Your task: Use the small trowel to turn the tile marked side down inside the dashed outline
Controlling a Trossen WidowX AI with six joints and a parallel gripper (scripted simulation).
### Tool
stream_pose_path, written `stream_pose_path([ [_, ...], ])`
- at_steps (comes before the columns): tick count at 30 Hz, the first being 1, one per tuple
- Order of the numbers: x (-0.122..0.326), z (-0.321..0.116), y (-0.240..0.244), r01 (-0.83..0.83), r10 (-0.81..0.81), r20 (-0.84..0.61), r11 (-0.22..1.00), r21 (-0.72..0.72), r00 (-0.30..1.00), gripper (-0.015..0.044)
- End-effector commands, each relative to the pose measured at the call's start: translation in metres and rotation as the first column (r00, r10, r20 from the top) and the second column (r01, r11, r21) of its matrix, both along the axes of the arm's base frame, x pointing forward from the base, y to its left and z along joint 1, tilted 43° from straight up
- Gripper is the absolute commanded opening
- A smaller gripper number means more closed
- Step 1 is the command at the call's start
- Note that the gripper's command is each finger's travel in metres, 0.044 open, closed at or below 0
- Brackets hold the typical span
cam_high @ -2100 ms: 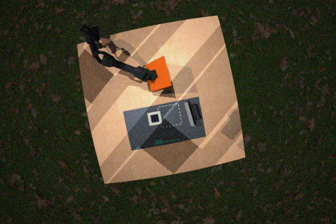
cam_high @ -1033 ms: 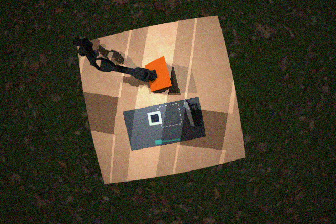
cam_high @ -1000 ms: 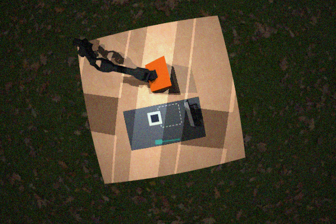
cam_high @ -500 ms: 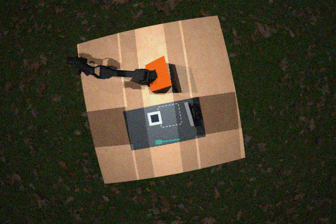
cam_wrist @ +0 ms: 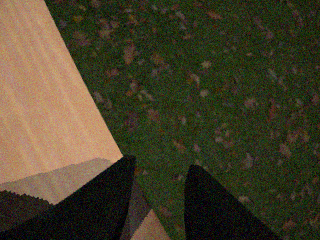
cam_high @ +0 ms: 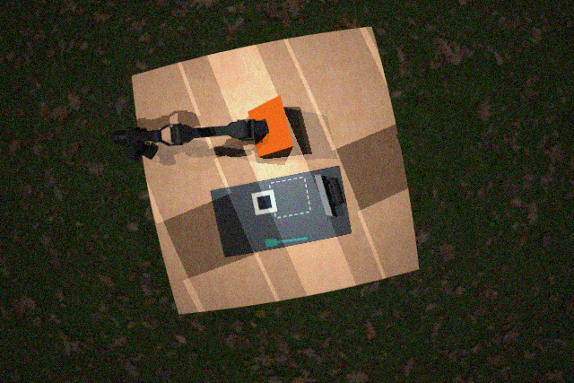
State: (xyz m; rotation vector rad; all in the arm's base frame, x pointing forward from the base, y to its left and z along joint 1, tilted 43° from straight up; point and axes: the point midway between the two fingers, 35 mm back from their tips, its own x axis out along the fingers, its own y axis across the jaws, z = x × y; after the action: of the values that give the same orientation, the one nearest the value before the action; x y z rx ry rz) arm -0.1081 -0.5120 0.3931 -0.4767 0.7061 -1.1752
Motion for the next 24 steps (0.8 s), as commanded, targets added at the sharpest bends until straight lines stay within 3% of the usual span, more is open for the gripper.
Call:
stream_pose_path([
  [1, 0.043, -0.001, -0.006, -0.066, 0.066, -0.015, 0.998, 0.000, 0.998, 0.0100],
  [24, 0.254, -0.041, 0.011, -0.341, 0.339, 0.040, 0.933, 0.113, 0.940, 0.0100],
])
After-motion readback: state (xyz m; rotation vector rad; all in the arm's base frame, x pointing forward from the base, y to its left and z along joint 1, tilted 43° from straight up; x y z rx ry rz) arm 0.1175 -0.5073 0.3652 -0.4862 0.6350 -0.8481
